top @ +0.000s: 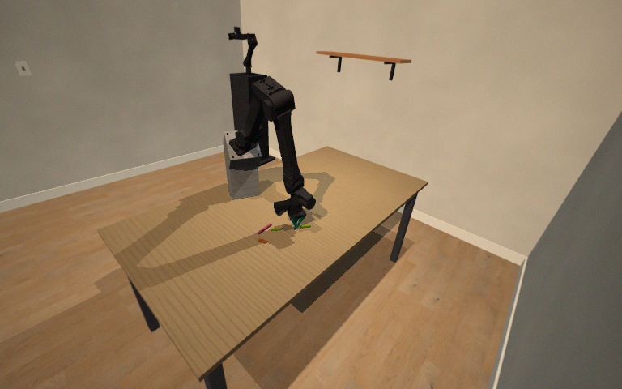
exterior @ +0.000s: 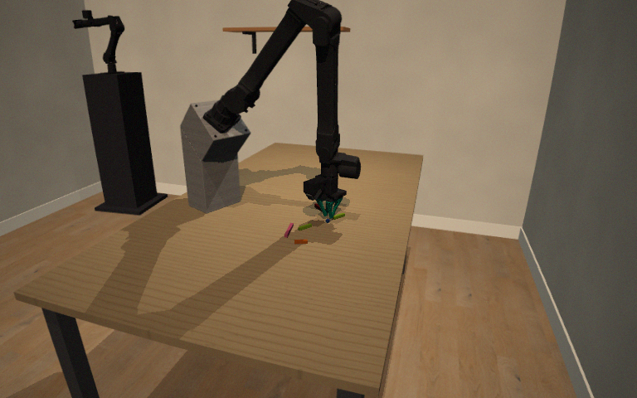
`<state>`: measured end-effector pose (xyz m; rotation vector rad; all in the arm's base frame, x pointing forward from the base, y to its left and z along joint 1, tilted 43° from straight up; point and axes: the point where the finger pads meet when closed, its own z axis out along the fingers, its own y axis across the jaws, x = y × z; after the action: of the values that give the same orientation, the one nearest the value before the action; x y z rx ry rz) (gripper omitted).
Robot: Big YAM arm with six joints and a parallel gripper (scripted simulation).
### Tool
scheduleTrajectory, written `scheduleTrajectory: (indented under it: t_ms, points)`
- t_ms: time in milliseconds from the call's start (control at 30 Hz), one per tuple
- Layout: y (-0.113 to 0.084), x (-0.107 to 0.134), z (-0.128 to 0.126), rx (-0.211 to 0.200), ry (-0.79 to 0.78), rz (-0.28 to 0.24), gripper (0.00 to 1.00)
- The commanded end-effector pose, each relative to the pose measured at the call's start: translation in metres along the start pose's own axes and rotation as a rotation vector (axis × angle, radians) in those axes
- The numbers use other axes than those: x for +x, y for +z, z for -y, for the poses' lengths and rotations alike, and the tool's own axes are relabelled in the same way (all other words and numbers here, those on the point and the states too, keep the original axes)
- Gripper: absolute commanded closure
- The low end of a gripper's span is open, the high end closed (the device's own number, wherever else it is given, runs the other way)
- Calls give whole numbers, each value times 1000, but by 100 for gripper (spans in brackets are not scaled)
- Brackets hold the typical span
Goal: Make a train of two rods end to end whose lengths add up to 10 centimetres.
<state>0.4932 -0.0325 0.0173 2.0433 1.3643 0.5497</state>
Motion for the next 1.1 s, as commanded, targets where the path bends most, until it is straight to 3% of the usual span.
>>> scheduleTrajectory:
  t_ms: [0, 1067]
  points:
    - [1, 7, 6, 12, -3, -3, 77]
    - [0, 5, 4, 6, 1, -2, 77]
